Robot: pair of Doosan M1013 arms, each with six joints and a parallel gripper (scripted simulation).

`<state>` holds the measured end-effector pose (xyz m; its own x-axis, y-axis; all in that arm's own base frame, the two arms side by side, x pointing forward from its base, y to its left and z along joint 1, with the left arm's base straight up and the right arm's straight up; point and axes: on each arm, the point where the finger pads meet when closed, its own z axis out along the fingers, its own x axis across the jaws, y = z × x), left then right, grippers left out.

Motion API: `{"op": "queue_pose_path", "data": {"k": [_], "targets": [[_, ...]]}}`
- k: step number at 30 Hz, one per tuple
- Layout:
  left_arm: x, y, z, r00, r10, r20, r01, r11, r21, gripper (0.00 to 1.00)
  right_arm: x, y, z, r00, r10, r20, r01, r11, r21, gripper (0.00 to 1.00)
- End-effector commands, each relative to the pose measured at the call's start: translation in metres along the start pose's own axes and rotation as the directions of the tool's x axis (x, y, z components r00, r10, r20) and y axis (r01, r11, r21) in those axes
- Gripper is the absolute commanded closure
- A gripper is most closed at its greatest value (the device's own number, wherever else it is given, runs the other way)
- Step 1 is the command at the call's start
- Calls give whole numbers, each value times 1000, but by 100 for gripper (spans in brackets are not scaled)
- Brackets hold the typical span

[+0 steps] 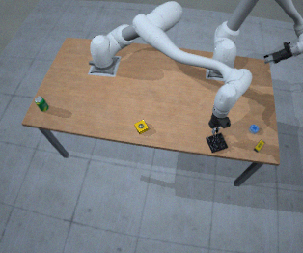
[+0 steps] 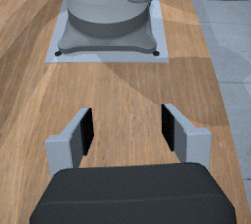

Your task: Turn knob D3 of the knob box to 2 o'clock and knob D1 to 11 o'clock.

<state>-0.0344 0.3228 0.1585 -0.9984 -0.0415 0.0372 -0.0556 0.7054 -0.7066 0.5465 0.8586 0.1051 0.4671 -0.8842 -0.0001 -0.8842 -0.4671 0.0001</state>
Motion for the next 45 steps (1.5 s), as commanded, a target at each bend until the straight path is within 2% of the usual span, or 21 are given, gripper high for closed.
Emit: {"op": "queue_pose_path", "data": {"k": [1, 15, 45], "targets": [[0, 0, 0, 1000, 0, 0, 0, 1000, -1, 0, 0, 0, -1, 1000, 0, 1, 0, 1000, 1, 54], [0, 0, 0, 1000, 0, 0, 0, 1000, -1, 0, 0, 0, 6, 1000, 6, 1, -6, 1000, 1, 54], [0, 0, 0, 1000, 0, 0, 0, 1000, -1, 0, -1, 0, 39, 1000, 6, 1, -6, 1000, 1, 54]]}}
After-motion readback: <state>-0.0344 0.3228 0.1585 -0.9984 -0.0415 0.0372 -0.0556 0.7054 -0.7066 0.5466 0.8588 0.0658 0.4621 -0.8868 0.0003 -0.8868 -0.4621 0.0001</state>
